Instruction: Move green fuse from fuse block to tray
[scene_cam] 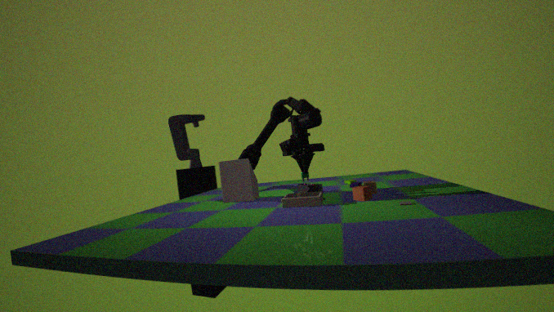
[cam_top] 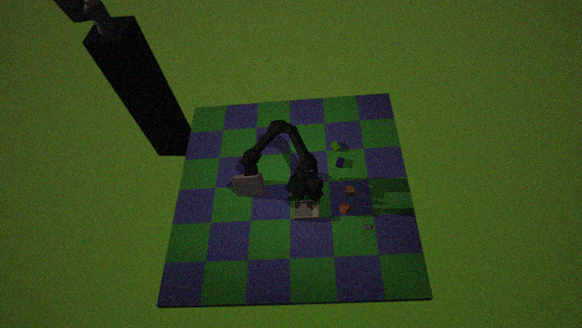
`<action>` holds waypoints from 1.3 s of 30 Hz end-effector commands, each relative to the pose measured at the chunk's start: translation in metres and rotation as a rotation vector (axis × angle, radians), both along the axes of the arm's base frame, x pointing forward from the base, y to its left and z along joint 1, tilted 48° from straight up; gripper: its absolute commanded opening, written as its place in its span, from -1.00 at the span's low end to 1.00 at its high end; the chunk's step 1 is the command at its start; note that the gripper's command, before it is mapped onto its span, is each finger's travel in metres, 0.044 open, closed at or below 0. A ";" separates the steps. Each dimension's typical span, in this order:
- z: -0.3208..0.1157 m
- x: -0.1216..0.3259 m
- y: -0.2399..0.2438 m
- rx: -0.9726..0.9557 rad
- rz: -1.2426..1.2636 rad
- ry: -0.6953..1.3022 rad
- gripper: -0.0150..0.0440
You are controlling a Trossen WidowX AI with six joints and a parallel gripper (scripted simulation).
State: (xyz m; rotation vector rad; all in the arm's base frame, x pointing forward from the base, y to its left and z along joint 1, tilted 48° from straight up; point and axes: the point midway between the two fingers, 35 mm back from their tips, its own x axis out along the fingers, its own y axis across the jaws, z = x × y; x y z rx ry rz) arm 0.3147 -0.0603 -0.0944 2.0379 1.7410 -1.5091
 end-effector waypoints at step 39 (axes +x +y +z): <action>-0.062 -0.012 0.006 0.010 0.007 0.005 -0.49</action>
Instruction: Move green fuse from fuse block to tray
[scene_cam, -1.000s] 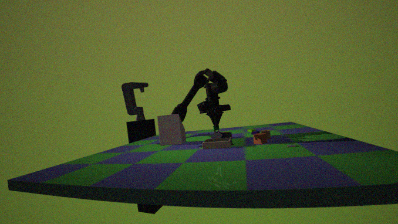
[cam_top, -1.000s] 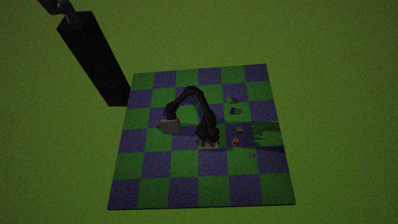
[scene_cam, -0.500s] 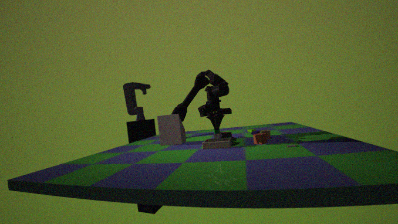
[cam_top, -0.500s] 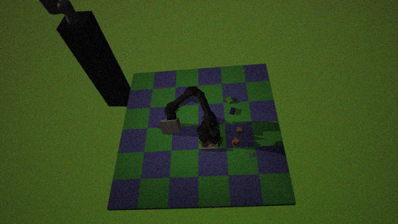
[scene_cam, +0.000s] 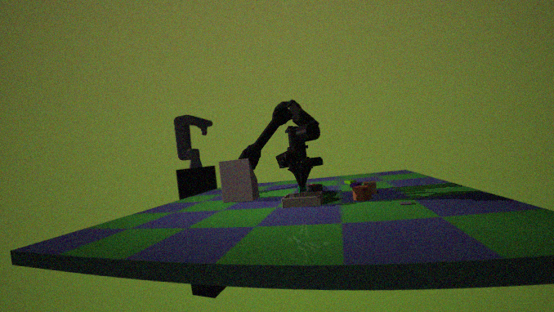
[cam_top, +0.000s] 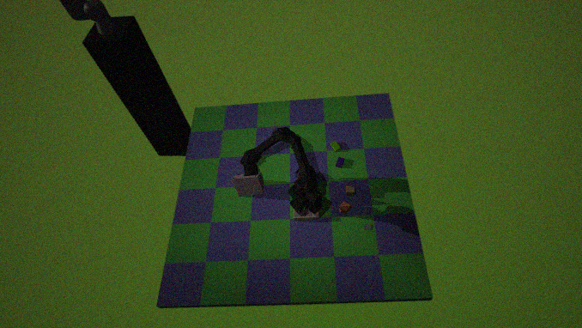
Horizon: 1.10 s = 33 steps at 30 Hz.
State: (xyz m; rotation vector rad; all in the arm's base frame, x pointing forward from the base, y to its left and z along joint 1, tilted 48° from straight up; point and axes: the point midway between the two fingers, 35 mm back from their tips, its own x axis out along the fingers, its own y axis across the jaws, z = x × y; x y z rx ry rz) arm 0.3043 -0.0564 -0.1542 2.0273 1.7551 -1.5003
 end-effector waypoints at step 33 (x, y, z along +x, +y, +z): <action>0.024 0.003 -0.026 0.005 -0.010 0.010 0.63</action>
